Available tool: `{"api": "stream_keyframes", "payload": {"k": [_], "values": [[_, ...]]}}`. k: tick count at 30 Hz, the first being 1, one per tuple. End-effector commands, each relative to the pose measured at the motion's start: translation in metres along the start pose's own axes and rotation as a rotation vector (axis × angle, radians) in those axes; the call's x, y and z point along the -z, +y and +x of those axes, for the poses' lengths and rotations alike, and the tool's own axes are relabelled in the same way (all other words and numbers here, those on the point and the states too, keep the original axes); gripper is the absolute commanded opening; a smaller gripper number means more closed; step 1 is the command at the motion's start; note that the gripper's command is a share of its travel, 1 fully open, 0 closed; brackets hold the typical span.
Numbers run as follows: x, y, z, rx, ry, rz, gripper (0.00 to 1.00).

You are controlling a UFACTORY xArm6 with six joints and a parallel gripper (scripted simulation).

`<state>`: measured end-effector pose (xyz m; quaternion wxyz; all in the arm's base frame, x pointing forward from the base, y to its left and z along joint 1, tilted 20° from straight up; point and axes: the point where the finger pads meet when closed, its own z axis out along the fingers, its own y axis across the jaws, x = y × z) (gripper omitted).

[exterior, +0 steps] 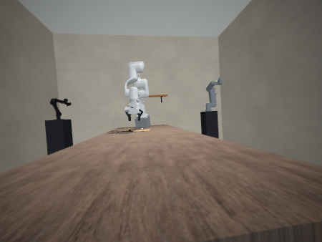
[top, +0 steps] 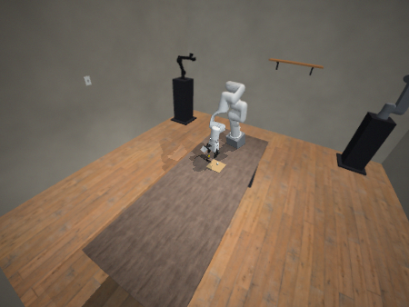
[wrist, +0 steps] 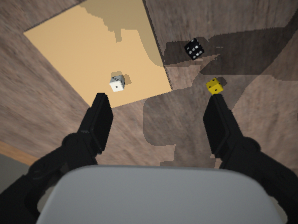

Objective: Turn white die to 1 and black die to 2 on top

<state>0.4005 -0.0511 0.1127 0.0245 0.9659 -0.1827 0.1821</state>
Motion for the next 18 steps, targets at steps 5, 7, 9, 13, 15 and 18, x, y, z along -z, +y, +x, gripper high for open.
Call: {"api": "stream_keyframes", "payload": {"k": [5, 7, 9, 13, 15, 18], "values": [[-0.002, 0.01, 0.006, 0.209, -0.017, 0.043, 1.0], [-0.003, 0.016, 0.009, 0.323, -0.014, 0.043, 1.0], [-0.004, 0.018, 0.01, 0.365, -0.013, 0.043, 1.0], [-0.005, 0.024, 0.012, 0.473, -0.009, 0.043, 1.0], [-0.006, 0.026, 0.013, 0.516, -0.008, 0.043, 1.0], [-0.007, 0.03, 0.014, 0.593, -0.006, 0.043, 1.0]]}}
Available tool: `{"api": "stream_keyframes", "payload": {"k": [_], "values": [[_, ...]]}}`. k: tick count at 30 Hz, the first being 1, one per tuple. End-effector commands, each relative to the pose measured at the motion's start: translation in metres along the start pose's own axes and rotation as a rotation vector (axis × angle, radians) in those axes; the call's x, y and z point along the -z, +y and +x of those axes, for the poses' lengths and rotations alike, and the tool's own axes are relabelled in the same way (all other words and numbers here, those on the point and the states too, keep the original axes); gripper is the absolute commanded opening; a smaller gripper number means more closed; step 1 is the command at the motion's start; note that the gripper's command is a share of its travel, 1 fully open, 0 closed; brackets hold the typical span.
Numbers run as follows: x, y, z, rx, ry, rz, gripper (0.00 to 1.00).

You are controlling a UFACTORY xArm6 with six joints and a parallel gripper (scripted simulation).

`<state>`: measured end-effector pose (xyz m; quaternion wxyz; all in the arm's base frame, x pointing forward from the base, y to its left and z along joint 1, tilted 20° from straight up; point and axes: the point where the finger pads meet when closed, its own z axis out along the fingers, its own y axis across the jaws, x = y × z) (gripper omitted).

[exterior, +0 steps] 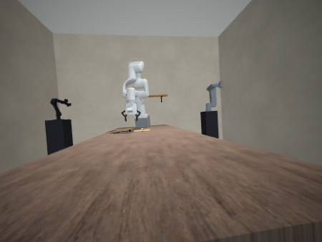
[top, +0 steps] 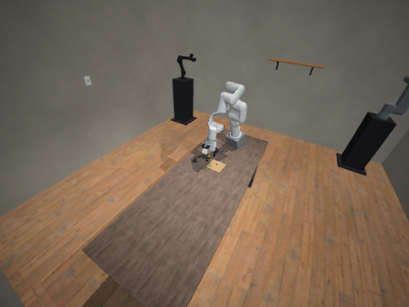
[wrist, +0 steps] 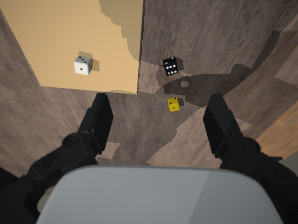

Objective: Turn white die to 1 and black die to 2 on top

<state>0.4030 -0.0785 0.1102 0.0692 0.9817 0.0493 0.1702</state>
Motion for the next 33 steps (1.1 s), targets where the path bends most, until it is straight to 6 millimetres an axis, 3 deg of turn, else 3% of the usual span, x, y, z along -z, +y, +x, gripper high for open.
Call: {"api": "stream_keyframes", "payload": {"k": [1, 15, 16, 33], "values": [[-0.0011, 0.0086, 0.0005, 0.15, 0.008, 0.047, 1.0], [-0.003, 0.0169, -0.0006, 0.292, 0.012, 0.044, 1.0], [-0.003, 0.0169, -0.0006, 0.292, 0.012, 0.044, 0.31], [-0.003, 0.0169, -0.0006, 0.292, 0.012, 0.044, 0.31]]}}
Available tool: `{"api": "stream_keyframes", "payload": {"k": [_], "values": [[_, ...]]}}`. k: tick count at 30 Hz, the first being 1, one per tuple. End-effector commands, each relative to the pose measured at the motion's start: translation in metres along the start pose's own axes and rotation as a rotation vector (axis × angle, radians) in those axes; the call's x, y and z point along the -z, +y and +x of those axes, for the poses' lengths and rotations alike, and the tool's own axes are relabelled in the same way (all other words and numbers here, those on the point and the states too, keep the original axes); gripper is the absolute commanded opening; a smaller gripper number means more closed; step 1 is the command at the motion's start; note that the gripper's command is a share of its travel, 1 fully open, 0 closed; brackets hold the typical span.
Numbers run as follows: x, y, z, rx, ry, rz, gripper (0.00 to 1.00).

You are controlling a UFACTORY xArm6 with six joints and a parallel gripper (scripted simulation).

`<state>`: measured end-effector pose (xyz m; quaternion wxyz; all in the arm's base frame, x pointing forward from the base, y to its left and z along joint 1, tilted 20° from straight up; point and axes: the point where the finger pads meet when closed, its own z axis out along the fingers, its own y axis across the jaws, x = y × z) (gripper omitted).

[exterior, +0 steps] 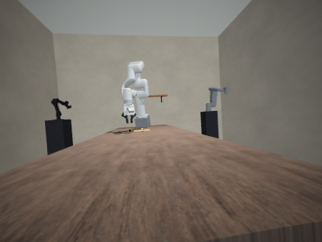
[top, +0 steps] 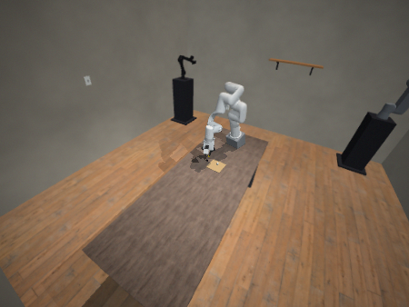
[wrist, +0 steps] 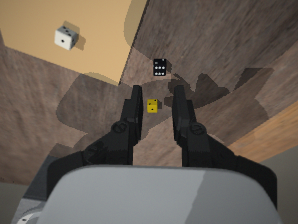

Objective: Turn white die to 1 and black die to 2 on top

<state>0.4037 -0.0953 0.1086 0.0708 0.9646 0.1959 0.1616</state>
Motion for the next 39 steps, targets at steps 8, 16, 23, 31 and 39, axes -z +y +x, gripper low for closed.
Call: {"api": "stream_keyframes", "payload": {"k": [8, 16, 23, 31, 39], "values": [[0.0008, 0.0008, 0.0011, 0.0, 0.003, -0.002, 0.31], [0.0008, 0.0008, 0.0011, 0.0, 0.003, -0.002, 0.31], [0.0005, 0.0008, 0.0011, 0.0, 0.003, -0.002, 0.31], [-0.003, 0.0009, 0.001, 0.0, 0.003, -0.001, 0.31], [-0.009, 0.001, 0.001, 0.0, 0.003, -0.001, 0.31]]}}
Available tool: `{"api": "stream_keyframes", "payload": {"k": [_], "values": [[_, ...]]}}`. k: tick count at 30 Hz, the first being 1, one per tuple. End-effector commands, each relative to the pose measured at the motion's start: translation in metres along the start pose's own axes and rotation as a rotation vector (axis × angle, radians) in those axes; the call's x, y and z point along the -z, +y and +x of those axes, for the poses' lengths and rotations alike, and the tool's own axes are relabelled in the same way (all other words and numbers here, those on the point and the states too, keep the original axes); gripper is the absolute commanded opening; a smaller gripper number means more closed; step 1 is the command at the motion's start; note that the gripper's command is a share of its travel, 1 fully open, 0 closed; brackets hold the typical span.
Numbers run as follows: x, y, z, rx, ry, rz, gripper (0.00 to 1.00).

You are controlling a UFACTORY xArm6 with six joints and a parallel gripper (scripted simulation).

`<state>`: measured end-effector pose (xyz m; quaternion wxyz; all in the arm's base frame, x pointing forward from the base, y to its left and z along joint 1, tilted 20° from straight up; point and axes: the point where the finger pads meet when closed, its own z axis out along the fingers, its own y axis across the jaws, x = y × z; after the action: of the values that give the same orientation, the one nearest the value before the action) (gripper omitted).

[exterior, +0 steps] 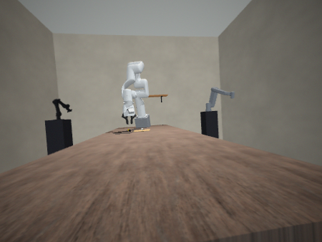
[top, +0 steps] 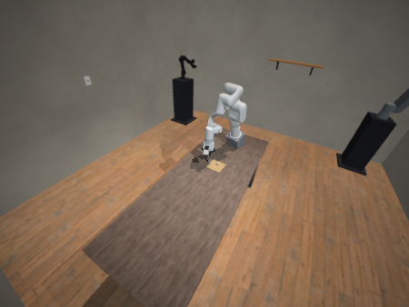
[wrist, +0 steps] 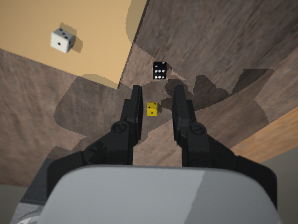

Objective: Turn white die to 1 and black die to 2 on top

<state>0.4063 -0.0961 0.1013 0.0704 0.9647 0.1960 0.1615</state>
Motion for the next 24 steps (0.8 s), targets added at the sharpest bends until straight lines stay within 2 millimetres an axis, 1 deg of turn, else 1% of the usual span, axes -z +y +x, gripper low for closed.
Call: {"api": "stream_keyframes", "payload": {"k": [1, 15, 17, 24], "values": [[-0.002, 0.001, 0.001, 0.0, 0.003, -0.002, 0.31], [-0.024, 0.002, 0.001, 0.0, 0.003, -0.002, 0.31], [-0.024, 0.002, 0.001, 0.0, 0.003, -0.002, 0.31], [-0.034, 0.002, 0.001, 0.0, 0.003, -0.002, 0.31]]}}
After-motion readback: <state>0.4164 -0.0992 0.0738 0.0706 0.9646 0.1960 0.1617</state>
